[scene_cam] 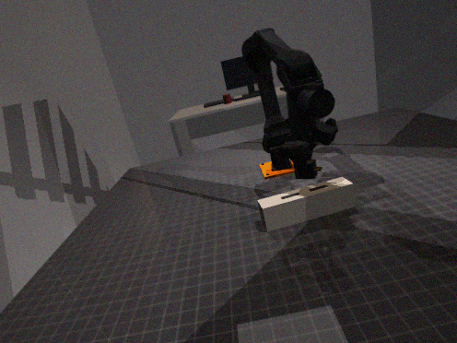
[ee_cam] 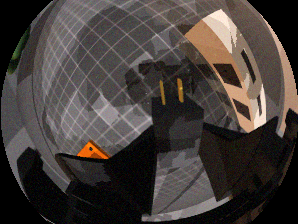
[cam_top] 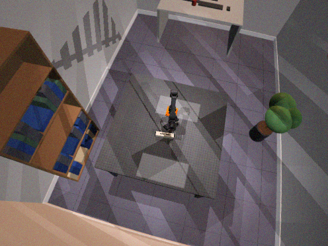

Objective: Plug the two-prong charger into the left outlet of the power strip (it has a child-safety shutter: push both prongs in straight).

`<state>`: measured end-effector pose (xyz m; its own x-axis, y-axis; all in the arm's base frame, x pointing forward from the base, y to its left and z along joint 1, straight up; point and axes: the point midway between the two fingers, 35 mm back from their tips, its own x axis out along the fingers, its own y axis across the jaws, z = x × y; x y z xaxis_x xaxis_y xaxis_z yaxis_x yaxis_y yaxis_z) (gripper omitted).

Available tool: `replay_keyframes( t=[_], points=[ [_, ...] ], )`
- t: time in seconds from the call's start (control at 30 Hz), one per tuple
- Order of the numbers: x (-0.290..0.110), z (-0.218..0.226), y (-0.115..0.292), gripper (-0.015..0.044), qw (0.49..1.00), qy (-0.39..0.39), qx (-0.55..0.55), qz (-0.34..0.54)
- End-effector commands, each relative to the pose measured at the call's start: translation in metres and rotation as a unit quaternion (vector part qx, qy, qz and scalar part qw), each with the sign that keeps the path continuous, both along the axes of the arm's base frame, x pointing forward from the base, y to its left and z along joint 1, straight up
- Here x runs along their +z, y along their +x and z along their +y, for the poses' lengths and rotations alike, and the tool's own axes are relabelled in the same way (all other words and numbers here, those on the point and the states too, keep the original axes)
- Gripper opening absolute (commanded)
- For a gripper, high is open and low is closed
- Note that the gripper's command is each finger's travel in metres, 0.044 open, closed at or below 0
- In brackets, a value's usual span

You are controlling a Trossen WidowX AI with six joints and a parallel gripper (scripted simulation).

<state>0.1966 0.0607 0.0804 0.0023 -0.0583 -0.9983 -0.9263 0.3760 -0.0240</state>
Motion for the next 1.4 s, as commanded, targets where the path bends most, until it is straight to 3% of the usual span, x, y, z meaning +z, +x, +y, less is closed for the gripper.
replay_keyframes(
  t=[0.0,1.37],
  points=[
    [-0.003,-0.001,-0.001,0.0,1.0,0.002,-0.03,0.002],
    [-0.027,-0.017,-0.005,0.0,0.928,0.006,-0.373,0.004]
  ],
)
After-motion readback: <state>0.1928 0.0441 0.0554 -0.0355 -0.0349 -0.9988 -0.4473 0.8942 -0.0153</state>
